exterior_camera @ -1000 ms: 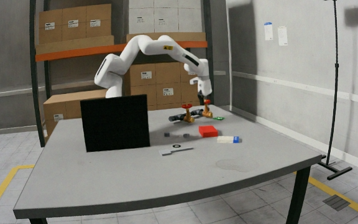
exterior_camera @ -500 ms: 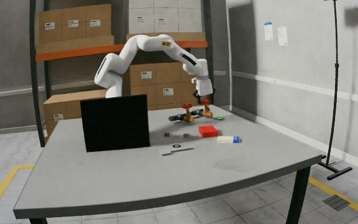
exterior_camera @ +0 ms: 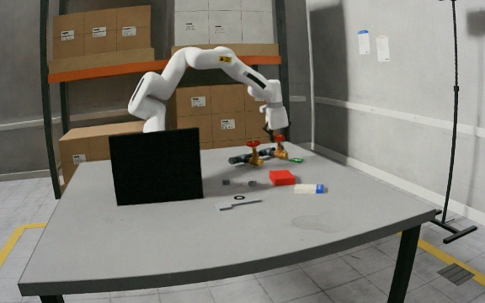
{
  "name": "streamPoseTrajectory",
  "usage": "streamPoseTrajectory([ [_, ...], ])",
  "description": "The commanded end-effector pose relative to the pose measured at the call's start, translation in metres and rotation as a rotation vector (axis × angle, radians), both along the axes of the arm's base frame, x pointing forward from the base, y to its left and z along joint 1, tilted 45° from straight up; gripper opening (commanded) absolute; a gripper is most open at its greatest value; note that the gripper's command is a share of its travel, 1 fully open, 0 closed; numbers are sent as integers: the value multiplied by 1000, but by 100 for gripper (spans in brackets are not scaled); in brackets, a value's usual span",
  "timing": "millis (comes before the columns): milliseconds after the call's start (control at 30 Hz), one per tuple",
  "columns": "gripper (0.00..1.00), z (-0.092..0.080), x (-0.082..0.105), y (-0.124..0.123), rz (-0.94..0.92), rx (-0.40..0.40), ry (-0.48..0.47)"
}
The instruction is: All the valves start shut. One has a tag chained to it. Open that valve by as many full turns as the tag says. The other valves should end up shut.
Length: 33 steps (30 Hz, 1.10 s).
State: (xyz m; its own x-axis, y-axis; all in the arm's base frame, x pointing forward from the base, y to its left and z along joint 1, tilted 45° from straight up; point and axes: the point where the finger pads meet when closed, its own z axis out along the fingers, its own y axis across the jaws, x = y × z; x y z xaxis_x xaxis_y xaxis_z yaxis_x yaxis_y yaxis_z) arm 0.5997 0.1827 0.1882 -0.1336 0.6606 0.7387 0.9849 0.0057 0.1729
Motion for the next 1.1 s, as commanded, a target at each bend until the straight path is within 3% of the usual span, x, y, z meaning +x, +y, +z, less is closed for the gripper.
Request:
streamPoseTrajectory([
  [0, 0, 1, 1, -1, -3, 0, -2],
  [467, 0, 1, 1, -1, 4, -1, -10],
  [800, 0, 1, 1, -1, 73, -13, -89],
  [1067, 0, 1, 1, -1, 243, -42, -286],
])
